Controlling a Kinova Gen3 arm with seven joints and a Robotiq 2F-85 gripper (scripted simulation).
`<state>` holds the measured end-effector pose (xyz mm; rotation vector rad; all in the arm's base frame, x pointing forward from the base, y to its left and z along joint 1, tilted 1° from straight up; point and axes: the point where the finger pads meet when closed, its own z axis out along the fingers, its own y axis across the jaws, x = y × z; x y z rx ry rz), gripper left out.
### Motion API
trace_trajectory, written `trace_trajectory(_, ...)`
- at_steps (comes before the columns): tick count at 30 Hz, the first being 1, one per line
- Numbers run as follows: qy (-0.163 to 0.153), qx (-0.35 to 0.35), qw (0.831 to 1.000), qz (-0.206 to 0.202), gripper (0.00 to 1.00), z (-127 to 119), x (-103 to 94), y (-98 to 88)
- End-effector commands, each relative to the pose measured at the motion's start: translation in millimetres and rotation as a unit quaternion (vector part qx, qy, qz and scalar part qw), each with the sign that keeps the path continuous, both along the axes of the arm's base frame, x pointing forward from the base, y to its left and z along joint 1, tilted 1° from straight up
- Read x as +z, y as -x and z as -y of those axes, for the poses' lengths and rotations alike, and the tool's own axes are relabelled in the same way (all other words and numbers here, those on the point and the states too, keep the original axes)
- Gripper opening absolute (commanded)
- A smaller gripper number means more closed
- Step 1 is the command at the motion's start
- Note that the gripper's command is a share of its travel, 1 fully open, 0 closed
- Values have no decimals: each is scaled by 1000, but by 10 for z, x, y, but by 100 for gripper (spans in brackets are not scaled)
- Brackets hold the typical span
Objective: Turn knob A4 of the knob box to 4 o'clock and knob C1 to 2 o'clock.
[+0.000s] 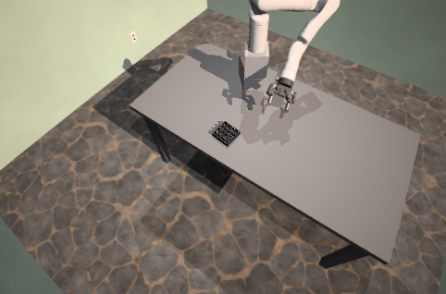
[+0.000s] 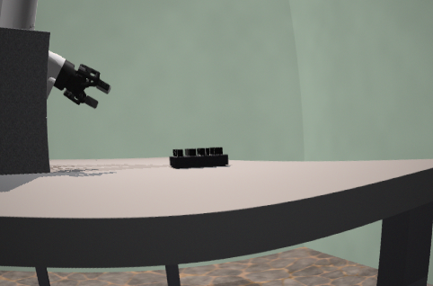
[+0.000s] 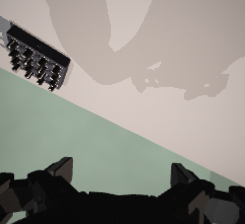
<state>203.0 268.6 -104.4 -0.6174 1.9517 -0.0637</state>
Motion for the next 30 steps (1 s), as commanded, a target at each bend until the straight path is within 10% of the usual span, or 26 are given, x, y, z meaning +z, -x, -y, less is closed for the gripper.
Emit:
trace_trajectory(1, 0, 0, 1000, 0, 100, -1, 4, 0)
trace_trajectory(30, 4, -6, 1000, -3, 100, 27, -17, -2)
